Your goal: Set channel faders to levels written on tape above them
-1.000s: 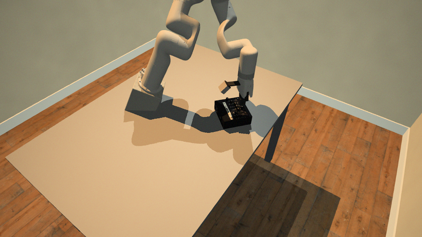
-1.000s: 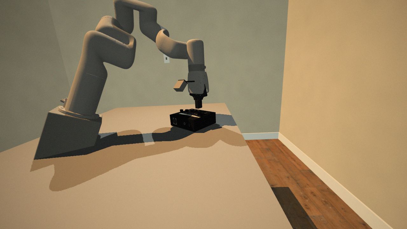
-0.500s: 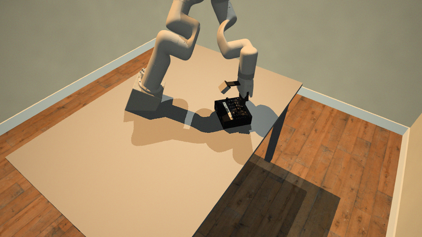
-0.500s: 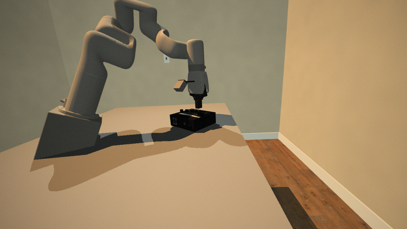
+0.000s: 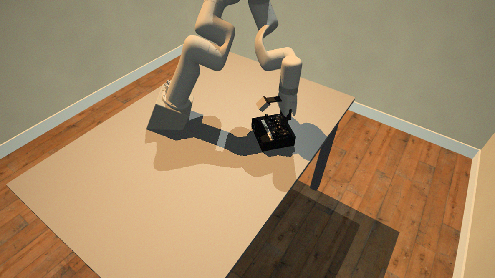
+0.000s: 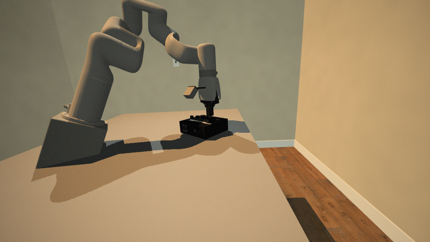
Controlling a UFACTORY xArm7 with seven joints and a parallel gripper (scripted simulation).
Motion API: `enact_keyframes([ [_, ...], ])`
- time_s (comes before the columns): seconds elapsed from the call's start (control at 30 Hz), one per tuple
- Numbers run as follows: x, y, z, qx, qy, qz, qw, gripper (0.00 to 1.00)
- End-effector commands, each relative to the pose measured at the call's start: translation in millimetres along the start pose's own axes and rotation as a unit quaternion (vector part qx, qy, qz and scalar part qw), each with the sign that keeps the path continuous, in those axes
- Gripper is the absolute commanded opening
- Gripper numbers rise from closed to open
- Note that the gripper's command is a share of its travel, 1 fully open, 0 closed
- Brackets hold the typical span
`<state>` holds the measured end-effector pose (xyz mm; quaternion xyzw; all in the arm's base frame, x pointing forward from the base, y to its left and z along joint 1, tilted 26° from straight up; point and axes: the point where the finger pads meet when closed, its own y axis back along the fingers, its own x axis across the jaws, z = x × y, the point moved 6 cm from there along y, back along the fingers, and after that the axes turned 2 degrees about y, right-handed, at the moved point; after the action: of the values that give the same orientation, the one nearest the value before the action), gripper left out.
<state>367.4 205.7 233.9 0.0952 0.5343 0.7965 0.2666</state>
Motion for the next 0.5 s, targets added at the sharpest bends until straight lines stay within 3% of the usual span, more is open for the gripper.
enact_keyframes([
  [0.0, -0.7, -0.6, 0.6, -0.001, 0.0, -0.001, 1.0, 0.0],
  [0.47, -0.7, -3.7, 0.6, -0.001, 0.0, -0.001, 1.0, 0.0],
])
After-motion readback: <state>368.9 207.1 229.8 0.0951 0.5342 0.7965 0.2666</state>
